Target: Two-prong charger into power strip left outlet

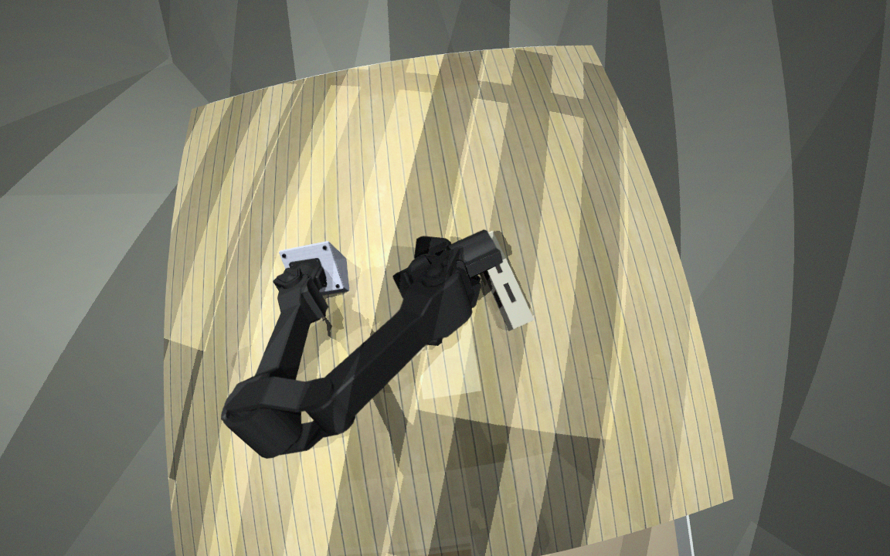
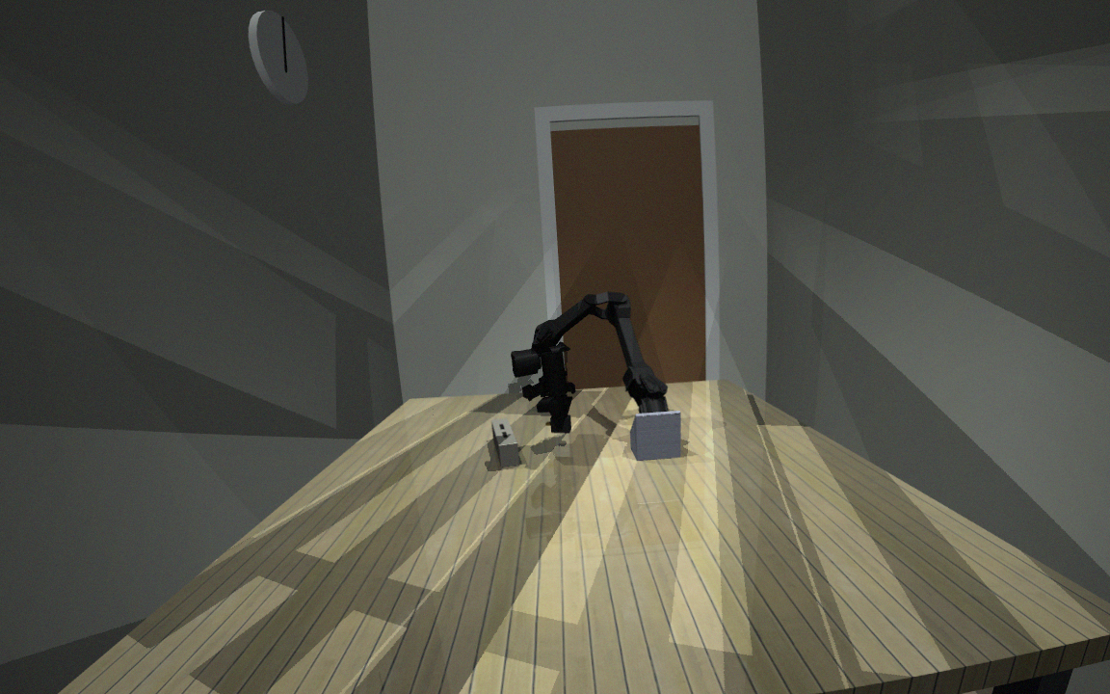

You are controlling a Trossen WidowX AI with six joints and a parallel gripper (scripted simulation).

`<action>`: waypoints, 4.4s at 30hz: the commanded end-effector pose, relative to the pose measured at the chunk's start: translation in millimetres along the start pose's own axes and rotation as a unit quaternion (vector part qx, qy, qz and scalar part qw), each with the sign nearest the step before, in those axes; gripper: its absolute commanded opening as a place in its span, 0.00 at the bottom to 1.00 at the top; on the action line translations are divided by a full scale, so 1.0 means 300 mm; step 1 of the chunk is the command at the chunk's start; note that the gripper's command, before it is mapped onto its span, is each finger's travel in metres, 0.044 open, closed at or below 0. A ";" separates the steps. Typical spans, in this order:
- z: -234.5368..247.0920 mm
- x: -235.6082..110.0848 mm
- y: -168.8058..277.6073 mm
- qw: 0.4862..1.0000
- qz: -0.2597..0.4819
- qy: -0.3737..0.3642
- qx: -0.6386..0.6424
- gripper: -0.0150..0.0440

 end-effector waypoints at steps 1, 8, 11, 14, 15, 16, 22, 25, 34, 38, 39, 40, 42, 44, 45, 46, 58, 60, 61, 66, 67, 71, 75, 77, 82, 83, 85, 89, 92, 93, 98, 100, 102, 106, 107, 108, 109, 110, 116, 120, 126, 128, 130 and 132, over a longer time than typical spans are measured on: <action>0.013 0.008 -0.011 1.000 -0.003 0.001 -0.026 0.25; 0.034 0.029 -0.021 0.997 -0.004 0.004 -0.074 0.25; 0.042 0.038 -0.025 0.995 -0.005 0.006 -0.095 0.25; 0.051 0.047 -0.028 0.993 -0.005 0.007 -0.115 0.25; 0.054 0.050 -0.030 0.992 -0.005 0.007 -0.122 0.25; 0.057 0.053 -0.031 0.992 -0.005 0.008 -0.129 0.25; 0.074 0.072 -0.037 0.985 -0.005 0.011 -0.170 0.25; 0.083 0.081 -0.041 0.982 -0.005 0.012 -0.190 0.25; 0.101 0.081 -0.060 0.980 -0.005 0.013 -0.196 0.25; 0.113 0.081 -0.072 0.980 -0.005 0.013 -0.200 0.25; 0.116 0.081 -0.075 0.979 -0.005 0.013 -0.201 0.25; 0.119 0.081 -0.077 0.979 -0.005 0.013 -0.202 0.25; 0.125 0.081 -0.083 0.979 -0.005 0.013 -0.204 0.25; 0.130 0.081 -0.089 0.978 -0.005 0.013 -0.206 0.25; 0.133 0.081 -0.092 0.978 -0.005 0.013 -0.207 0.25; 0.136 0.081 -0.095 0.978 -0.005 0.013 -0.208 0.25; 0.171 0.084 -0.130 0.976 -0.006 0.014 -0.219 0.25; 0.177 0.084 -0.135 0.975 -0.006 0.014 -0.221 0.25; 0.180 0.084 -0.138 0.975 -0.006 0.014 -0.222 0.25; 0.194 0.086 -0.153 0.974 -0.006 0.014 -0.227 0.25; 0.197 0.087 -0.156 0.974 -0.006 0.015 -0.228 0.25; 0.206 0.088 -0.166 0.973 -0.006 0.015 -0.231 0.25; 0.210 0.089 -0.173 0.972 -0.006 0.015 -0.233 0.25; 0.210 0.089 -0.173 0.972 -0.006 0.015 -0.233 0.25; 0.209 0.088 -0.174 0.972 -0.006 0.015 -0.233 0.25; 0.209 0.088 -0.174 0.972 -0.006 0.015 -0.233 0.25; 0.209 0.088 -0.174 0.972 -0.006 0.015 -0.233 0.25; 0.209 0.088 -0.174 0.972 -0.006 0.015 -0.233 0.25; 0.208 0.088 -0.175 0.972 -0.006 0.015 -0.233 0.25; 0.208 0.087 -0.175 0.972 -0.006 0.015 -0.233 0.25; 0.209 0.087 -0.176 0.972 -0.006 0.015 -0.233 0.25; 0.209 0.087 -0.177 0.972 -0.006 0.015 -0.233 0.25; 0.210 0.086 -0.178 0.972 -0.006 0.015 -0.233 0.25; 0.210 0.086 -0.179 0.972 -0.006 0.015 -0.233 0.25; 0.210 0.086 -0.179 0.972 -0.006 0.015 -0.233 0.25; 0.210 0.086 -0.180 0.972 -0.006 0.015 -0.233 0.25; 0.211 0.086 -0.180 0.972 -0.006 0.015 -0.233 0.25; 0.211 0.086 -0.180 0.972 -0.006 0.015 -0.233 0.25; 0.212 0.085 -0.182 0.972 -0.006 0.015 -0.233 0.25; 0.213 0.085 -0.183 0.972 -0.006 0.015 -0.233 0.25; 0.215 0.085 -0.185 0.972 -0.006 0.015 -0.233 0.25; 0.215 0.085 -0.185 0.972 -0.006 0.015 -0.233 0.25; 0.216 0.085 -0.186 0.972 -0.006 0.015 -0.233 0.25; 0.216 0.085 -0.187 0.972 -0.006 0.015 -0.233 0.25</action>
Point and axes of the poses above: the point midway between the two fingers, 35 mm back from their tips, its own x axis out along the fingers, its own z axis across the jaws, y = z × x, the point moved 6 cm from there along -x, back along the fingers, and after that the axes turned 14 degrees about x, right-handed, at the moved point
